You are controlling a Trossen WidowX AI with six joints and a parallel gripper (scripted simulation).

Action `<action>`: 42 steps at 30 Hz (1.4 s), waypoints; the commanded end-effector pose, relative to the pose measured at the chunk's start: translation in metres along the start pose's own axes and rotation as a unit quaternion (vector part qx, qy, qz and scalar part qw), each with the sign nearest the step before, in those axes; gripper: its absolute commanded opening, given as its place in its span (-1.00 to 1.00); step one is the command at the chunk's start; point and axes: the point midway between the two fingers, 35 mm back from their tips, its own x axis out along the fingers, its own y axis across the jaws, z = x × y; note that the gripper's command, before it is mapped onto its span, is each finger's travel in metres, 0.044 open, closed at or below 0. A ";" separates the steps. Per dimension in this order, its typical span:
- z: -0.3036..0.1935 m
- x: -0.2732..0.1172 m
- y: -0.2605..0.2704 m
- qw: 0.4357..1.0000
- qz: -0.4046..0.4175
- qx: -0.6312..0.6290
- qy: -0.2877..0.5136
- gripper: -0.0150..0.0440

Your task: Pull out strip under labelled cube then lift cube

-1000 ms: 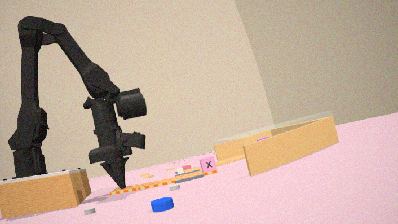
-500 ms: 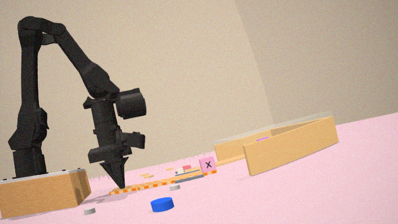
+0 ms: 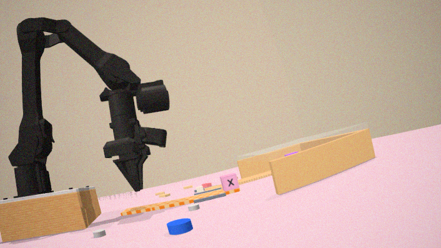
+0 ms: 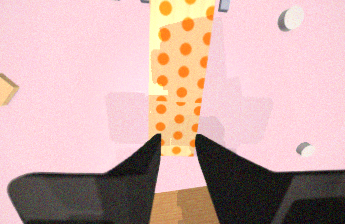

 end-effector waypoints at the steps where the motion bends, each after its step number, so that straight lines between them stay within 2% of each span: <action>1: 0.015 -0.002 -0.001 1.000 0.002 -0.003 -0.004 0.31; 9: 0.042 -0.005 -0.003 1.000 0.002 -0.003 -0.005 1.00; 42: 0.151 -0.018 -0.006 1.000 0.002 -0.003 -0.009 1.00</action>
